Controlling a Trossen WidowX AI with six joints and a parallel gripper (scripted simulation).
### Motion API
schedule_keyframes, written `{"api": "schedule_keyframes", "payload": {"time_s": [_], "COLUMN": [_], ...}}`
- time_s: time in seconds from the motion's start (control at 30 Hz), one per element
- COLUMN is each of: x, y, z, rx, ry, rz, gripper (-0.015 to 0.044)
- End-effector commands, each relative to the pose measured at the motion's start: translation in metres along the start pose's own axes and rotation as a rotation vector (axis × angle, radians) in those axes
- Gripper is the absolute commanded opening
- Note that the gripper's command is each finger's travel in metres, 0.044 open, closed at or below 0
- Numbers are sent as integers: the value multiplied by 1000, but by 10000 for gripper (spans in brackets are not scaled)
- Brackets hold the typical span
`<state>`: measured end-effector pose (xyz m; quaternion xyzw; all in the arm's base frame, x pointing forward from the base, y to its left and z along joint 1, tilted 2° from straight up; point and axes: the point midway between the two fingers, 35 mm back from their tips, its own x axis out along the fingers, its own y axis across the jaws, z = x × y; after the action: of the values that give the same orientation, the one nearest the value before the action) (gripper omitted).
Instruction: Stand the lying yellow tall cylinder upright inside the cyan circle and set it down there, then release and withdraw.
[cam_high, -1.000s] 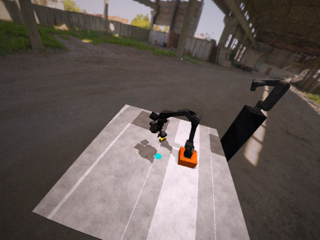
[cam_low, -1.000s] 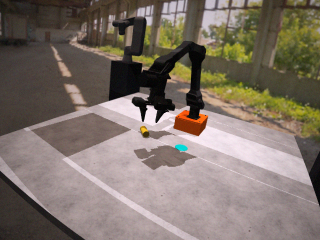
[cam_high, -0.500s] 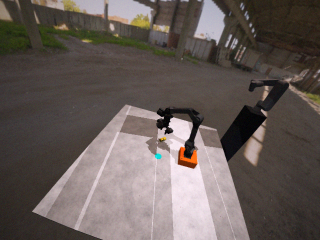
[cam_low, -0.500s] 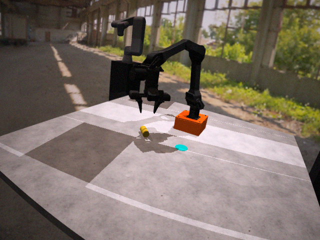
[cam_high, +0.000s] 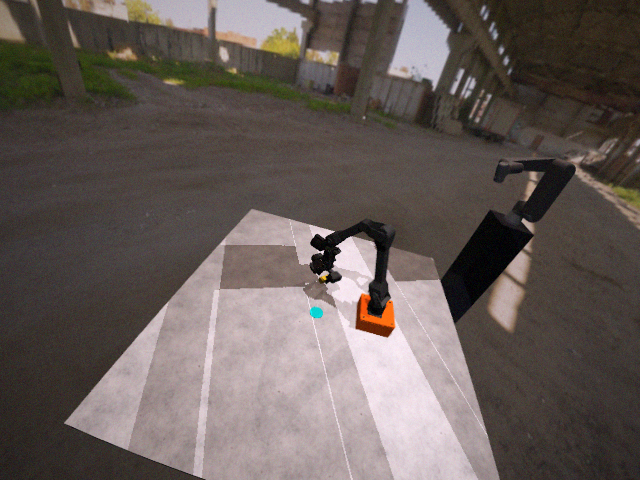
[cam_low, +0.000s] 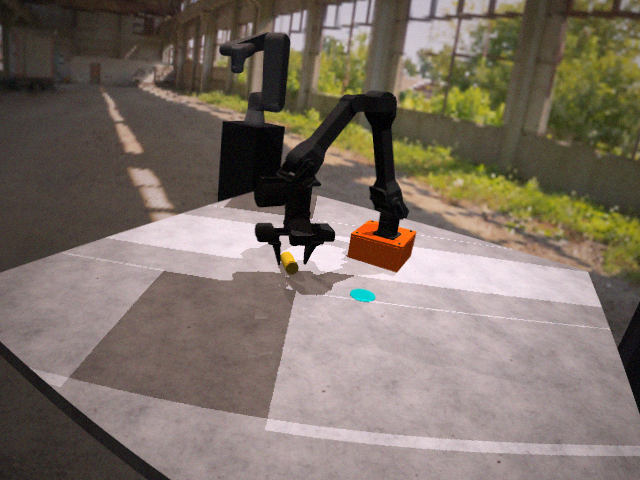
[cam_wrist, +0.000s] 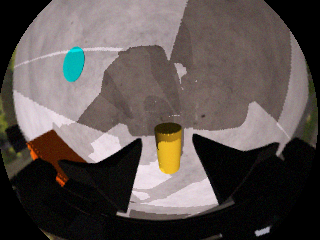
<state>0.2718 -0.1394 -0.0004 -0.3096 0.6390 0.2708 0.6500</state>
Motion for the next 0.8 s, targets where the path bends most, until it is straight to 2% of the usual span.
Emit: {"api": "schedule_keyframes", "payload": {"time_s": [0.0, 0.23, 0.77], "x": [8, 8, -13], "y": [0, 0, -8], "z": [1, 1, -3], "rx": [-3, -3, -13], "ry": [-8, -8, 2], "rz": [-10, -10, -45], "gripper": [283, 105, 105]}}
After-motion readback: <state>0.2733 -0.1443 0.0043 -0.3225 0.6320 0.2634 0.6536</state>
